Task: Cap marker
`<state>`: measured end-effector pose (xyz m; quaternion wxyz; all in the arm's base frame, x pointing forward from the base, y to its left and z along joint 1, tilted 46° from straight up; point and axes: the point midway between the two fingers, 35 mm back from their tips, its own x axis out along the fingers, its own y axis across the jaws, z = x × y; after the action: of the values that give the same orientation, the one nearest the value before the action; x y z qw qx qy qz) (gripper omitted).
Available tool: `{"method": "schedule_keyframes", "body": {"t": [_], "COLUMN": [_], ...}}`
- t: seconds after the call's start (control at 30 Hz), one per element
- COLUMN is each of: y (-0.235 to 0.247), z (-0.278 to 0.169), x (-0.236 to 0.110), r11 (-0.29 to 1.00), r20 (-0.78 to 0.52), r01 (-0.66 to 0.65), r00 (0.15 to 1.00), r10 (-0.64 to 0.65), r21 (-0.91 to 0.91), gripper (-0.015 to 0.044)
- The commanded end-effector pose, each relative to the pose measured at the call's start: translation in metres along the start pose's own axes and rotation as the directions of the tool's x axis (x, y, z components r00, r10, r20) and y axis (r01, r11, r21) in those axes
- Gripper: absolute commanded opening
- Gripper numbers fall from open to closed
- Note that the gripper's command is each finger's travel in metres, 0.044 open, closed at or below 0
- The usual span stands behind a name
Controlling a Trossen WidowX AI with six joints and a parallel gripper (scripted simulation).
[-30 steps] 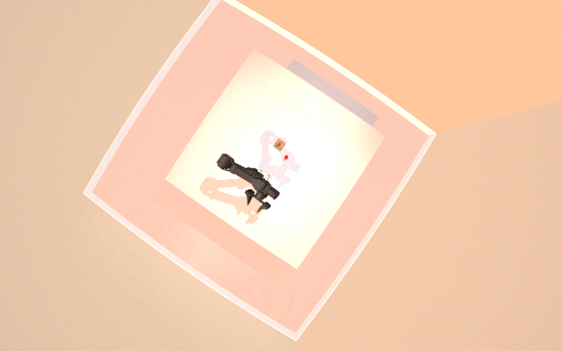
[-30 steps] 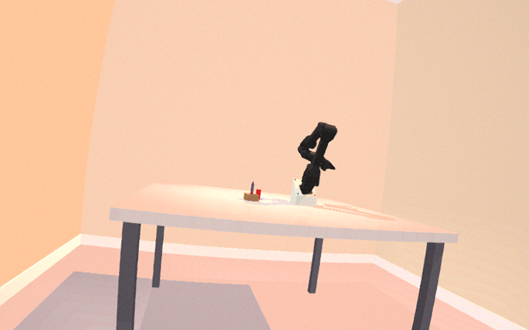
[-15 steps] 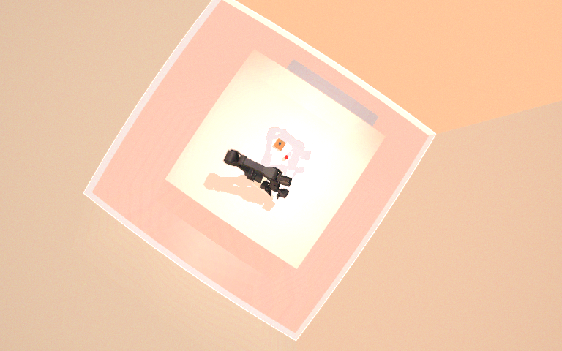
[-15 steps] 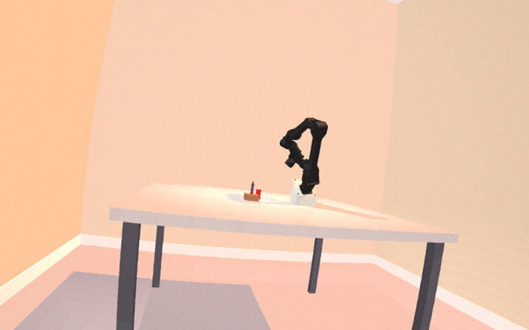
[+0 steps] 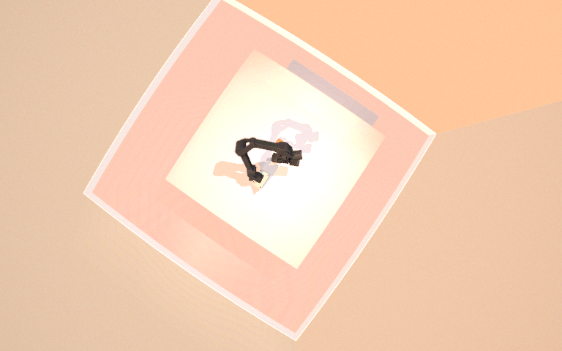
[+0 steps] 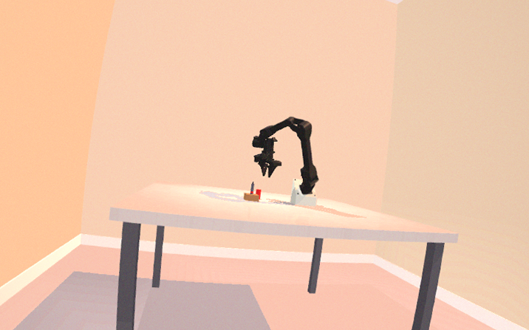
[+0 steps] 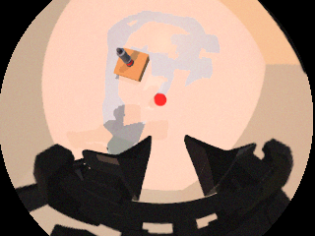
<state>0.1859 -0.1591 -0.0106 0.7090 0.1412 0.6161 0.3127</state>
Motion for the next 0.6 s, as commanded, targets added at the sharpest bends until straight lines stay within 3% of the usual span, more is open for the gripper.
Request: {"method": "schedule_keyframes", "body": {"t": [0.0,0.2,0.33,0.57], "y": [0.009,0.005,0.007,0.007], "z": [0.043,0.043,0.047,0.048], "x": [0.003,0.003,0.035,0.049], "r11": [0.997,0.997,0.997,0.997], "r20": [0.111,0.116,0.117,0.117], "r01": [-0.071,-0.074,-0.075,-0.075], "r00": [0.991,0.990,0.990,0.990], "r10": [0.074,0.078,0.078,0.079], "r21": [-0.029,-0.031,-0.031,-0.032], "gripper": [0.0236,0.0236,0.0236,0.0236]}}
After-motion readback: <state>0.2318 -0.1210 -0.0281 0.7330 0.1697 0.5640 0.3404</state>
